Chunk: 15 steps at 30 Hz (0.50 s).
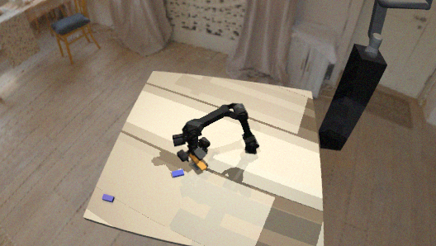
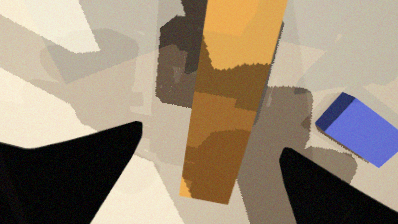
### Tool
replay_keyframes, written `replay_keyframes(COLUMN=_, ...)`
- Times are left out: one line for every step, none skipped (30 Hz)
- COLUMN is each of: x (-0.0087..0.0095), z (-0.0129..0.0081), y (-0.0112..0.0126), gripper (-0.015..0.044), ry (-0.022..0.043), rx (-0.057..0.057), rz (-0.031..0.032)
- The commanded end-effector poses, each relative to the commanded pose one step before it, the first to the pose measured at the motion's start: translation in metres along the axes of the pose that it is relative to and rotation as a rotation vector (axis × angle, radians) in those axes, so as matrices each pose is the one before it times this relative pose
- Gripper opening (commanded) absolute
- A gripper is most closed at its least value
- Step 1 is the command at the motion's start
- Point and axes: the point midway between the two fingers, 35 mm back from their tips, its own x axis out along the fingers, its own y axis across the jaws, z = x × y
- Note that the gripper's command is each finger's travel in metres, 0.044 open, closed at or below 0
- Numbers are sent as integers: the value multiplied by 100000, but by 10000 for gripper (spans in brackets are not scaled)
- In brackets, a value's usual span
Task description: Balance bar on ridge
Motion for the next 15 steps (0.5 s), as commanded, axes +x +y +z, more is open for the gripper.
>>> replay_keyframes(x=-2779, z=-198, y=-488, gripper=440, ry=397, rx=18, rz=-1013)
replay_keyframes(x=-1266, z=-27, y=-60, gripper=440, ry=4, rx=3, rz=-3)
replay_keyframes(x=-1267, z=-4, y=-1, gripper=440, ry=2, rx=3, rz=3)
replay_keyframes(x=-1265, z=19, y=58, gripper=440, ry=-1, rx=3, rz=8)
replay_keyframes(x=-1259, z=43, y=116, gripper=440, ry=-3, rx=3, rz=14)
replay_keyframes(x=-1025, z=52, y=139, gripper=440, ry=-4, rx=2, rz=16)
replay_keyframes(x=-612, z=39, y=102, gripper=440, ry=-3, rx=1, rz=11)
replay_keyframes(x=-203, z=14, y=37, gripper=440, ry=-1, rx=0, rz=4)
replay_keyframes(x=0, z=0, y=0, gripper=440, ry=0, rx=0, rz=0)
replay_keyframes(x=0, z=0, y=0, gripper=440, ry=0, rx=0, rz=0)
replay_keyframes(x=0, z=0, y=0, gripper=440, ry=0, rx=0, rz=0)
replay_keyframes(x=0, z=0, y=0, gripper=440, ry=0, rx=0, rz=0)
replay_keyframes(x=0, z=0, y=0, gripper=440, ry=0, rx=0, rz=0)
replay_keyframes(x=0, z=0, y=0, gripper=440, ry=0, rx=0, rz=0)
replay_keyframes(x=0, z=0, y=0, gripper=440, ry=0, rx=0, rz=0)
